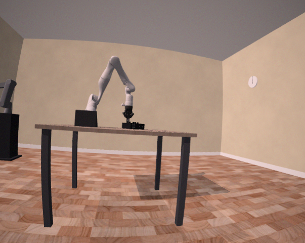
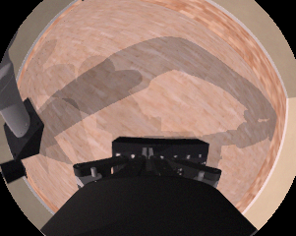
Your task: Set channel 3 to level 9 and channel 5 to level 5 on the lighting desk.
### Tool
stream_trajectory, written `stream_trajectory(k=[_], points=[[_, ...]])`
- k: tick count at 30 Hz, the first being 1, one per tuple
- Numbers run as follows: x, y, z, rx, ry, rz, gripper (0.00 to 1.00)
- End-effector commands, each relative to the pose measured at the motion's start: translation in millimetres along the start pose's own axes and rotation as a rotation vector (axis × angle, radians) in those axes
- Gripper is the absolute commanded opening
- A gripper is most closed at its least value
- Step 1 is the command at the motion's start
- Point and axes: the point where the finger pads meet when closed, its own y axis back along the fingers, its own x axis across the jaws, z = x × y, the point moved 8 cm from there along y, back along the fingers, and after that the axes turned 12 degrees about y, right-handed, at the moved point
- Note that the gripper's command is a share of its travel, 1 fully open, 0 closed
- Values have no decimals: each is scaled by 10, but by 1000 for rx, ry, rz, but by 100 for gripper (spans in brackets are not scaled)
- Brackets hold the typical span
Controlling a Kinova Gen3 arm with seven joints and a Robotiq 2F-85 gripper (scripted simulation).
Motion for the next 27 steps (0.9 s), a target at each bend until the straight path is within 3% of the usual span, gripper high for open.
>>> stream_trajectory(k=[1, 27], points=[[1, 4, 8, -1, -1, 1, 0], [-20, 4, 107, -1, -1, 1, 0]])
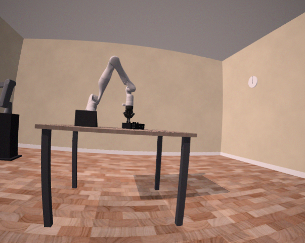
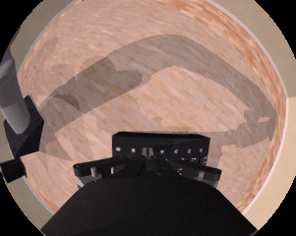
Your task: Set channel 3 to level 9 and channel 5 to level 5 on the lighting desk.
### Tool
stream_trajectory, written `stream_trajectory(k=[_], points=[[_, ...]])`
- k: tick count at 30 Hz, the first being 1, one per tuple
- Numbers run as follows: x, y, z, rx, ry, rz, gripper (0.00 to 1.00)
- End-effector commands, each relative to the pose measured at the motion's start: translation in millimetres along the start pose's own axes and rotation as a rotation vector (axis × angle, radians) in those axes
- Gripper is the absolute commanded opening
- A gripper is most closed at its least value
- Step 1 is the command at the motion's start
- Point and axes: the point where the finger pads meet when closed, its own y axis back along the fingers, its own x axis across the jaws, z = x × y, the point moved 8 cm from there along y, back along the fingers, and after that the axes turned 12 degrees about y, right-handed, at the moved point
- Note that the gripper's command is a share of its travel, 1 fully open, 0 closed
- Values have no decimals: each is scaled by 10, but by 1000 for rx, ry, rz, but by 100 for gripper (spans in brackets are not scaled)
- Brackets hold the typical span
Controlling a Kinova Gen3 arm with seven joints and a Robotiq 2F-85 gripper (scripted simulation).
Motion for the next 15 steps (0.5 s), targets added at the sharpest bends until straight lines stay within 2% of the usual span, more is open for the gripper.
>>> stream_trajectory(k=[1, 15], points=[[0, 4, 15, -1, -1, 2, 0], [-18, 4, 98, -1, -1, 2, 0]])
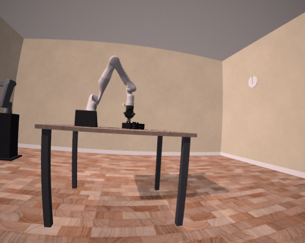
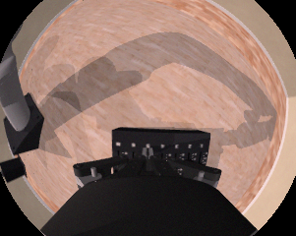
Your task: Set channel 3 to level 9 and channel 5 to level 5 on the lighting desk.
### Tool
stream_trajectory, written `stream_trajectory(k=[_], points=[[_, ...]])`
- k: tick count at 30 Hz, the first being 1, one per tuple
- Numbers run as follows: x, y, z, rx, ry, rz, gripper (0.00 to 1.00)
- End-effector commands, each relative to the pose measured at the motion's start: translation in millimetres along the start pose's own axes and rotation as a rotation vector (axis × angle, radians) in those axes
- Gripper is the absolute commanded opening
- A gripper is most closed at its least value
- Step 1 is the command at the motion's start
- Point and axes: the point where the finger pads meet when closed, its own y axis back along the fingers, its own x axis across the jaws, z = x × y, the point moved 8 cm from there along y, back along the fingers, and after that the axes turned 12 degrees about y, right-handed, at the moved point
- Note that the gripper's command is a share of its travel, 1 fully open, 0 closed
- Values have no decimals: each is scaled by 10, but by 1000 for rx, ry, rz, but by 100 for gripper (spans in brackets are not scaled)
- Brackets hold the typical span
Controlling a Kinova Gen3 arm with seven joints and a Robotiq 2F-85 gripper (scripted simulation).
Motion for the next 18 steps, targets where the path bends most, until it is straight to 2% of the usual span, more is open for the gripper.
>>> stream_trajectory(k=[1, 18], points=[[0, 4, 17, -1, -2, 2, 0], [-13, 4, 76, -1, -2, 2, 0]])
